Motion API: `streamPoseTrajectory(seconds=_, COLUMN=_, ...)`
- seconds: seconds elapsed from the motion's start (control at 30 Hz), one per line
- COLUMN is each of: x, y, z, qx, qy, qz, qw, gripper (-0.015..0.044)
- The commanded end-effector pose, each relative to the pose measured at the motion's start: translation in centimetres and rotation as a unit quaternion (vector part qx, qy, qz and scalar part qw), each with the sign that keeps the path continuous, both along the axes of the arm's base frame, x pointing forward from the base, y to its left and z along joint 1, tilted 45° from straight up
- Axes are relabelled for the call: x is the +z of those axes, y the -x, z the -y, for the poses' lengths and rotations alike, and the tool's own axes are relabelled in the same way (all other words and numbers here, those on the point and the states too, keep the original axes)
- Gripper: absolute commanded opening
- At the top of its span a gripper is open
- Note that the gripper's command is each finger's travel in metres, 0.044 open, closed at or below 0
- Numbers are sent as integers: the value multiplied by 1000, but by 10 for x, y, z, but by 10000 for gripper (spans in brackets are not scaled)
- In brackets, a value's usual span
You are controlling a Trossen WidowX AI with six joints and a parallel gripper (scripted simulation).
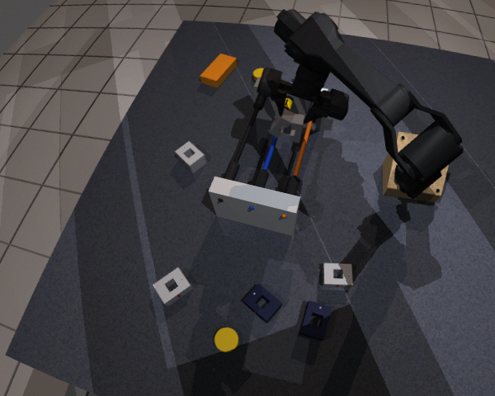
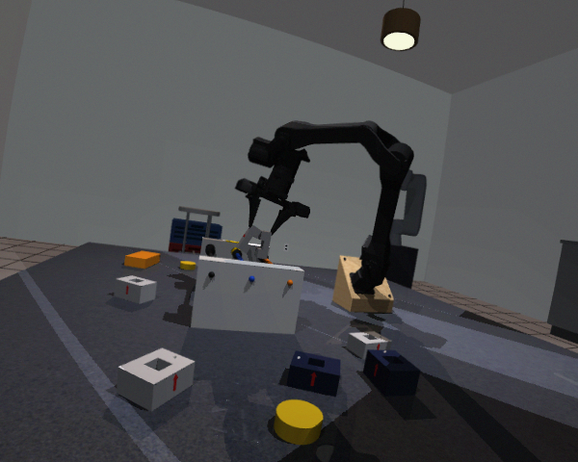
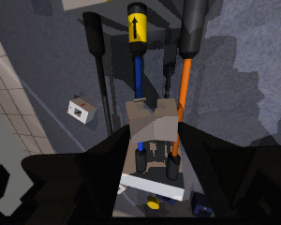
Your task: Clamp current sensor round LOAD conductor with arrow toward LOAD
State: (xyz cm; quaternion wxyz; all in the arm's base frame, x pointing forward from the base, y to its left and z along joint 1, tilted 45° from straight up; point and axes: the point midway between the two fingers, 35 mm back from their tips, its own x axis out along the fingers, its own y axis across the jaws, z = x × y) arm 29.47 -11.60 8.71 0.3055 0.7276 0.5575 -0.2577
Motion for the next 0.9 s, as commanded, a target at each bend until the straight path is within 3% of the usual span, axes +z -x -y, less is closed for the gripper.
streamPoseTrajectory(seconds=0.0, x=2, y=-16, z=1, qx=-31, qy=-8, qz=-11, qw=999, gripper=0)
streamPoseTrajectory(seconds=0.87, x=-25, y=-27, z=-23, qx=-31, qy=-8, qz=-11, qw=999, gripper=0)
